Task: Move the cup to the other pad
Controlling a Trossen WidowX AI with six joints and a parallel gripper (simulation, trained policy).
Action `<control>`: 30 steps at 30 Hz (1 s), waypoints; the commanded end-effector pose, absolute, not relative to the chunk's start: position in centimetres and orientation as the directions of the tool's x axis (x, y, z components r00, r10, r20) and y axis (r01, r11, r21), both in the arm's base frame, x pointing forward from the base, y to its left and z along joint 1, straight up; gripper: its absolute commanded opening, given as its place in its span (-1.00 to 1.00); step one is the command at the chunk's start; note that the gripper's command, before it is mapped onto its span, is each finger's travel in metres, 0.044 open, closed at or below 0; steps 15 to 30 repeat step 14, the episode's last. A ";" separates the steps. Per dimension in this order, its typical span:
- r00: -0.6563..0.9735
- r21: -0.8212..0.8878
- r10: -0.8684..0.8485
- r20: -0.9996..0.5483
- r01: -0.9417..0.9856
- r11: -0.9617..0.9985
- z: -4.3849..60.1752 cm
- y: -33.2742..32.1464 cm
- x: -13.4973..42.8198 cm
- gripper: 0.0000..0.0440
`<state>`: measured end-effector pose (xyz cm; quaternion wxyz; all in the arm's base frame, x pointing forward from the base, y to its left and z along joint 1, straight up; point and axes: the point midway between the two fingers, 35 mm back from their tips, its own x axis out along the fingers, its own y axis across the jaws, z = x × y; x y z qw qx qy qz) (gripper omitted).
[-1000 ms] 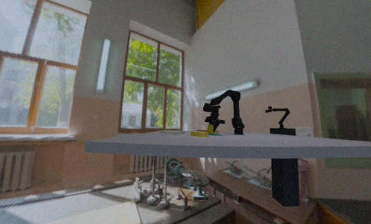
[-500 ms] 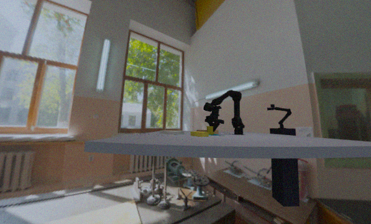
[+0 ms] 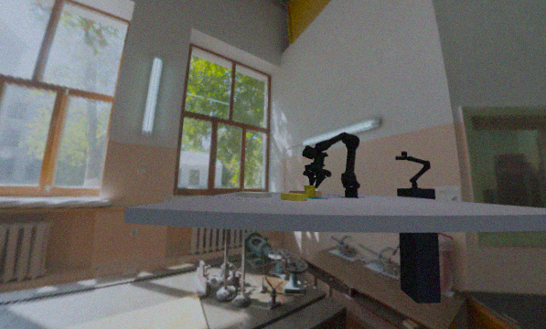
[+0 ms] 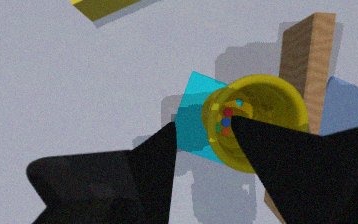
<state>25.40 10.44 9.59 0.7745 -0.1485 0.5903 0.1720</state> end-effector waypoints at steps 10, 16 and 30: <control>0.323 -0.004 0.145 -0.935 -0.419 0.908 13.1 10.3 24.9 0.32; 0.352 -0.002 0.156 -0.923 -0.410 0.912 14.5 10.1 25.1 0.65; 0.352 -0.002 0.156 -0.923 -0.410 0.912 14.5 10.1 25.1 0.65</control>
